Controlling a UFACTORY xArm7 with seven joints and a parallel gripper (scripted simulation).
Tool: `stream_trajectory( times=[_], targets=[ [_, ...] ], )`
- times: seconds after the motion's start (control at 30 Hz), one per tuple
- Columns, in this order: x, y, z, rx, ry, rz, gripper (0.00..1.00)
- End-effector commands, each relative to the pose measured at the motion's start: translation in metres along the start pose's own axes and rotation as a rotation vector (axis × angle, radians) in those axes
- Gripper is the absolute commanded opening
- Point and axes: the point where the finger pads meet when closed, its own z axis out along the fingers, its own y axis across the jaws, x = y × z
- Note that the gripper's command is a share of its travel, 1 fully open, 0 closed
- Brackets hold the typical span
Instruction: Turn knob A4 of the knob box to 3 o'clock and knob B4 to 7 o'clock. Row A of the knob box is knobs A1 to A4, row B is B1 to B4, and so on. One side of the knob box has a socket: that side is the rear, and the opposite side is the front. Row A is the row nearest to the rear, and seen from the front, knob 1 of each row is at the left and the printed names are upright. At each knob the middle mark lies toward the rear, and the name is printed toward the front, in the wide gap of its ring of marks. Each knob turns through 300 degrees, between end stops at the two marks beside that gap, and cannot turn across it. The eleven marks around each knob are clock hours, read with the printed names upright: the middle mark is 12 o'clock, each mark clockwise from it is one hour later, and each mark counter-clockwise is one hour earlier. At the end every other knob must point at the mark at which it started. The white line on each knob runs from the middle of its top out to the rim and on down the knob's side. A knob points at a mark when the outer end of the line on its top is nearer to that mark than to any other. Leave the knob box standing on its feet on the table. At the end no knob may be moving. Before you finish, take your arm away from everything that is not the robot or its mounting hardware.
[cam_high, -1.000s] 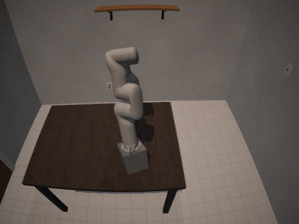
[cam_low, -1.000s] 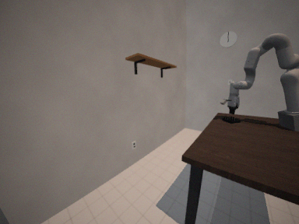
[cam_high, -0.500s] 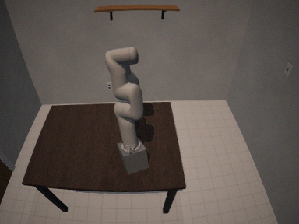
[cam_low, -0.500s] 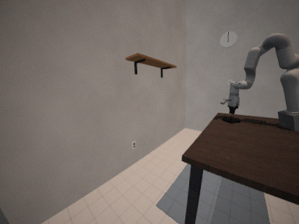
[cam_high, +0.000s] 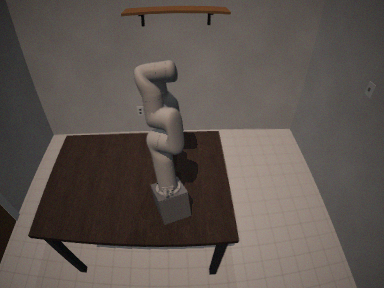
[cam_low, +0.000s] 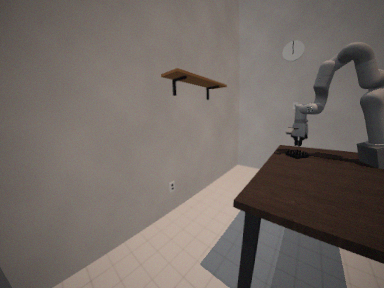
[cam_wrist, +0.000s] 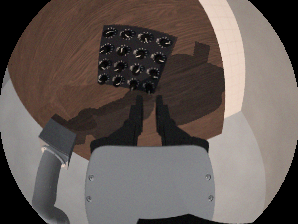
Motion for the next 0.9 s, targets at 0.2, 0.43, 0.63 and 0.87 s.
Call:
stream_trajectory(
  times=[0.2, 0.43, 0.63, 0.87],
  targets=[
    [0.0002, 0.0013, -0.0041, -0.004, 0.018, -0.302, 0.19],
    [0.0002, 0.0014, -0.0061, -0.006, 0.018, -0.49, 0.19],
    [0.0002, 0.0014, -0.0076, -0.007, 0.017, -0.627, 0.19],
    [0.0002, 0.0014, -0.0098, -0.009, 0.017, -0.82, 0.19]
  ],
)
